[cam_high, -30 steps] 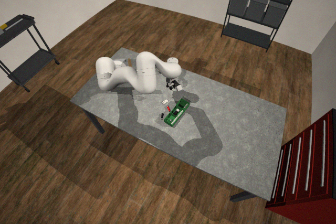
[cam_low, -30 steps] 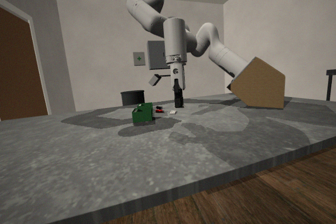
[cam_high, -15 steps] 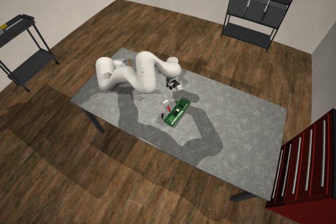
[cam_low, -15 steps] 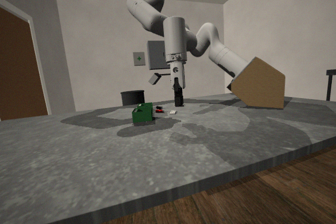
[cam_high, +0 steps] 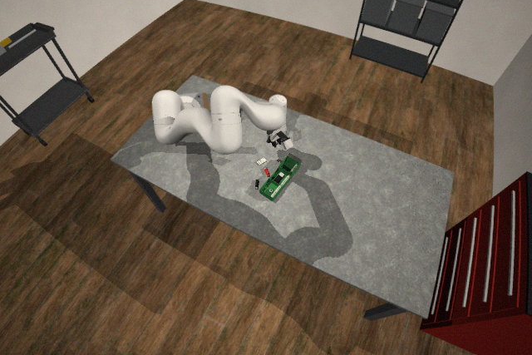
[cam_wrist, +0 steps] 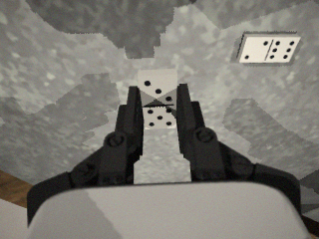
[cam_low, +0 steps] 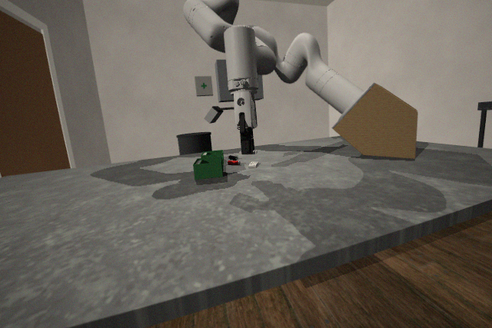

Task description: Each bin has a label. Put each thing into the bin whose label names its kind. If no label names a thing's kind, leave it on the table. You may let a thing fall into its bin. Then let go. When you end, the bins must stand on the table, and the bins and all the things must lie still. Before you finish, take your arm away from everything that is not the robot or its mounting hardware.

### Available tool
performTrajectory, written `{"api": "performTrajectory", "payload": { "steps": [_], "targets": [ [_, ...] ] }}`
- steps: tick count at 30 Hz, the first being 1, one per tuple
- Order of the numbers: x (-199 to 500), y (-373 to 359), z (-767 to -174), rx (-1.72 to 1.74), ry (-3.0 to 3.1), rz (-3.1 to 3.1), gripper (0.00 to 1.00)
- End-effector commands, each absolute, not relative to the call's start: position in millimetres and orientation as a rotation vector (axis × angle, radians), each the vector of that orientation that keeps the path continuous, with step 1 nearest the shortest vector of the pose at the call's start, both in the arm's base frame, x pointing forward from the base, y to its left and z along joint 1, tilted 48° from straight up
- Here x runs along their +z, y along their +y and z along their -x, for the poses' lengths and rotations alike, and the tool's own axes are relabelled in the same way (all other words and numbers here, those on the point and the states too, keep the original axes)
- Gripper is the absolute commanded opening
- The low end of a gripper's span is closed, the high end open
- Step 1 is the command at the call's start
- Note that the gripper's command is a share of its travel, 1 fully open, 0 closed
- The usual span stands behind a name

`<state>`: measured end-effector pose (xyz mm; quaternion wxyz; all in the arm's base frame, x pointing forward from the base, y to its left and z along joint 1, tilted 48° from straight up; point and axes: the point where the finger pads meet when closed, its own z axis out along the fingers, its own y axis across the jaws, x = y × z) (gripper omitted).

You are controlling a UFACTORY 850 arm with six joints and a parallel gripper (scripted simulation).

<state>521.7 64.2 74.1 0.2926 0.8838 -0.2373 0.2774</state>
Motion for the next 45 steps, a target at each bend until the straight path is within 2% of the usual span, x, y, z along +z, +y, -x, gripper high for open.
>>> {"api": "performTrajectory", "payload": {
  "steps": [1, 6, 21, 45],
  "targets": [
    [89.9, 56.8, -536.7, 0.739, -0.633, -2.355, 0.0],
    [107.0, 47.7, -552.7, 0.739, -0.633, -2.355, 0.0],
    [160.2, 19.3, -602.4, 0.96, -1.298, -2.194, 0.0],
    [161.7, 18.6, -603.9, 1.195, -2.16, -1.71, 0.0]
  ]
}}
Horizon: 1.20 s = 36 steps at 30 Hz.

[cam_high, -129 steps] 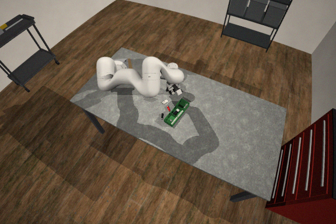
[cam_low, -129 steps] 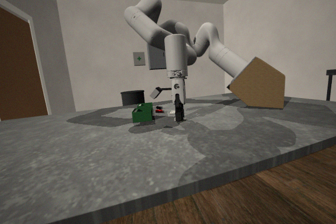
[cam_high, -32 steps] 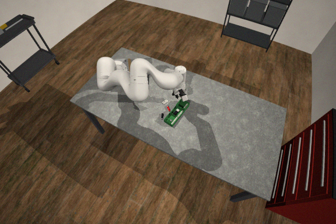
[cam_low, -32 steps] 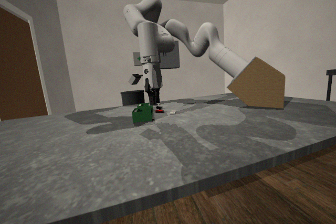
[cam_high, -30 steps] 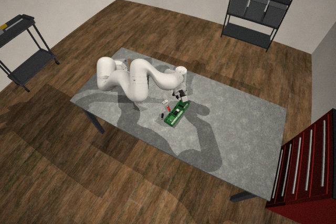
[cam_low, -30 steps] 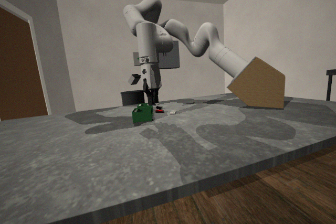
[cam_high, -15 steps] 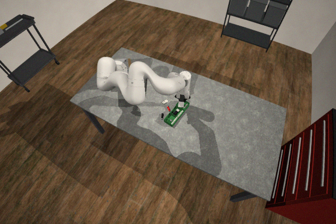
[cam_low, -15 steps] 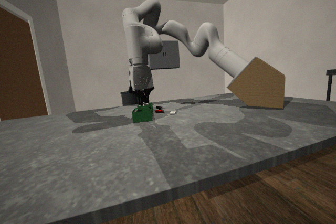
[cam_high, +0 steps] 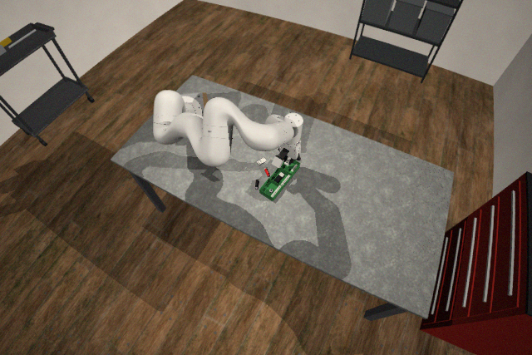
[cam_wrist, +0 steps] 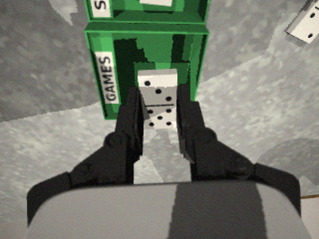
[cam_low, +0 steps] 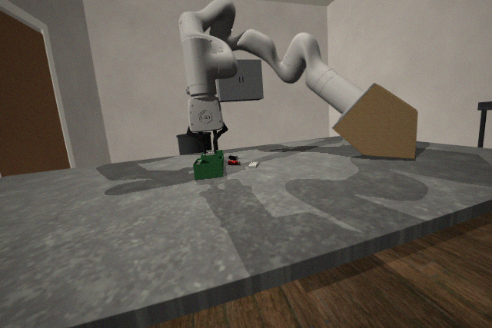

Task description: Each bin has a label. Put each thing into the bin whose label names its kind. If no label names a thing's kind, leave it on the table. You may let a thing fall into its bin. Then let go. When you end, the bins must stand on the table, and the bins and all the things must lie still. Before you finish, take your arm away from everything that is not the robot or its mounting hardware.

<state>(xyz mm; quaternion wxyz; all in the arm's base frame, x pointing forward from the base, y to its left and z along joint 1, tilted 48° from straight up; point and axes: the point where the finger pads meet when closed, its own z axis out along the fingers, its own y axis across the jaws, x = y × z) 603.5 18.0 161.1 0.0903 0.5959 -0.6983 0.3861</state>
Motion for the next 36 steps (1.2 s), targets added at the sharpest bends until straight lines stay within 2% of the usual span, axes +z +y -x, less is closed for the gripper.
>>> {"api": "performTrajectory", "payload": {
  "steps": [1, 36],
  "targets": [
    [161.7, 18.6, -603.9, 1.195, -2.16, -1.71, 0.0],
    [137.2, -4.8, -616.3, 1.195, -2.16, -1.71, 0.0]
  ]
}}
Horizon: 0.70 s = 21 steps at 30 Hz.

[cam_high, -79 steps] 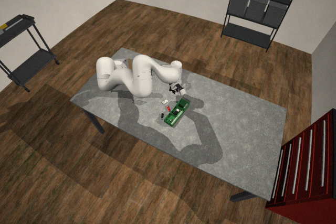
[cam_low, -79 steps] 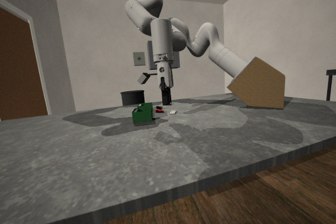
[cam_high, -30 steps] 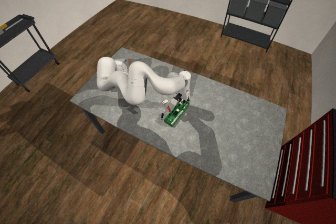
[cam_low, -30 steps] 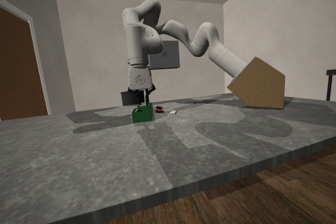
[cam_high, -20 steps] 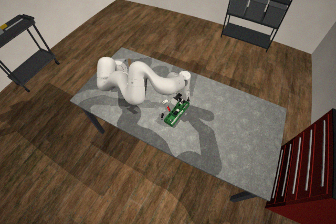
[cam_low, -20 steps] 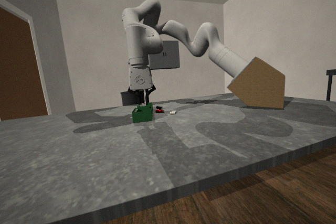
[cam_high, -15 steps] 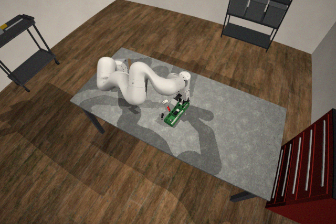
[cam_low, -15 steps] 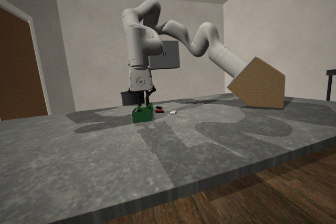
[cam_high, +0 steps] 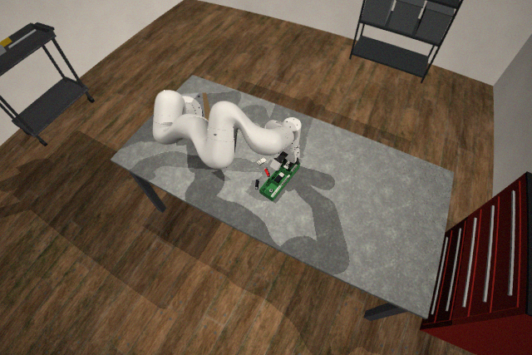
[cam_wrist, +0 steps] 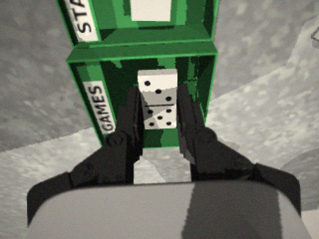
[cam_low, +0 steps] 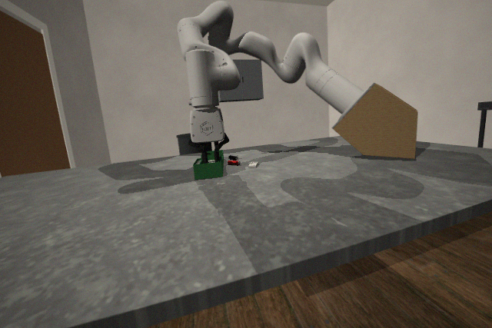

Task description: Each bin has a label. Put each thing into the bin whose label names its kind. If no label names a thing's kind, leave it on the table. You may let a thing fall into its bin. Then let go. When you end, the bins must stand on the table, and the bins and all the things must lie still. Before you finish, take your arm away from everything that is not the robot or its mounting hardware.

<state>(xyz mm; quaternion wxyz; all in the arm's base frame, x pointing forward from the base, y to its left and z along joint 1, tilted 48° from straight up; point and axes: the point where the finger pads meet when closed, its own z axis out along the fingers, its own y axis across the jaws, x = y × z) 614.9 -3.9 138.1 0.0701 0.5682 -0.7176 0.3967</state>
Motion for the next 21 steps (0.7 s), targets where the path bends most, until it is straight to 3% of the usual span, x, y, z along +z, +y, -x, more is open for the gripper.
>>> {"api": "performTrajectory", "payload": {
  "steps": [1, 21],
  "targets": [
    [135.8, -6.1, -617.0, 1.195, -2.16, -1.71, 0.0],
    [126.7, -14.7, -621.7, 1.195, -2.16, -1.71, 0.0]
  ]
}}
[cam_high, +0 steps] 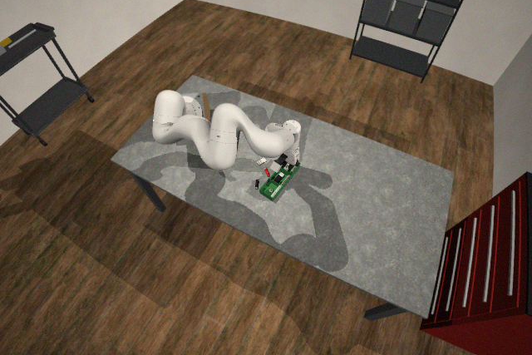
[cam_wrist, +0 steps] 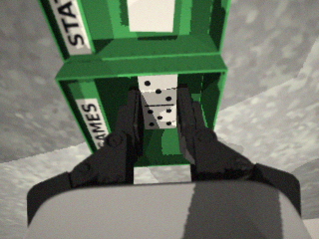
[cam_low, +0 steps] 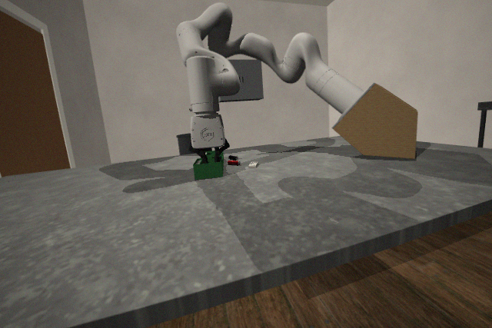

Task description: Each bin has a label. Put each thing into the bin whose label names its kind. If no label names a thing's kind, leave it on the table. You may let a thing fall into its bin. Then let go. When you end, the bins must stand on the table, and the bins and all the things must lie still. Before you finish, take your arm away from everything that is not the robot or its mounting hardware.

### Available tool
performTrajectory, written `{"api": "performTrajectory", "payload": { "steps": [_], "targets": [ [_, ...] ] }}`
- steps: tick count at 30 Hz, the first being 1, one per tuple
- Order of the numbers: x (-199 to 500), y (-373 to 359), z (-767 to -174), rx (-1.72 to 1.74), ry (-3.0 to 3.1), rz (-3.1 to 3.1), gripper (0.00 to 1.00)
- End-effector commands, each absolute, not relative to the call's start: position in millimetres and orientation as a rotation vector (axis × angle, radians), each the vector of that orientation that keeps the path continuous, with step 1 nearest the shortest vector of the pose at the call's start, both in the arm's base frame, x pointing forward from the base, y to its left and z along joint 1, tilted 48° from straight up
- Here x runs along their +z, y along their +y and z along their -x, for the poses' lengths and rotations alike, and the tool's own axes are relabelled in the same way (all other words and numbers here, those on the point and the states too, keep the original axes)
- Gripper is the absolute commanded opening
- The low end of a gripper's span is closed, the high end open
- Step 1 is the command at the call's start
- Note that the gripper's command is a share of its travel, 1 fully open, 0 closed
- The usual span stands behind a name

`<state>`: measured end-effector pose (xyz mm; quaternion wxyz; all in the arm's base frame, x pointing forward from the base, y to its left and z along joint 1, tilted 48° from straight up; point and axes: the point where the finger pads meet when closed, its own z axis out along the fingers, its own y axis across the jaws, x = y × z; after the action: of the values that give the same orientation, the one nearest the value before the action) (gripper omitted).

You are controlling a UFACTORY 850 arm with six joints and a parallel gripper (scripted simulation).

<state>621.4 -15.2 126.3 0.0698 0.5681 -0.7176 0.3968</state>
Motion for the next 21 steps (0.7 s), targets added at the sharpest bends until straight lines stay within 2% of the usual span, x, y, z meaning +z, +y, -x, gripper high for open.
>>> {"api": "performTrajectory", "payload": {
  "steps": [1, 21],
  "targets": [
    [126.7, -14.7, -621.7, 1.195, -2.16, -1.71, 0.31],
    [129.4, -12.2, -620.3, 1.195, -2.16, -1.71, 0.31]
  ]
}}
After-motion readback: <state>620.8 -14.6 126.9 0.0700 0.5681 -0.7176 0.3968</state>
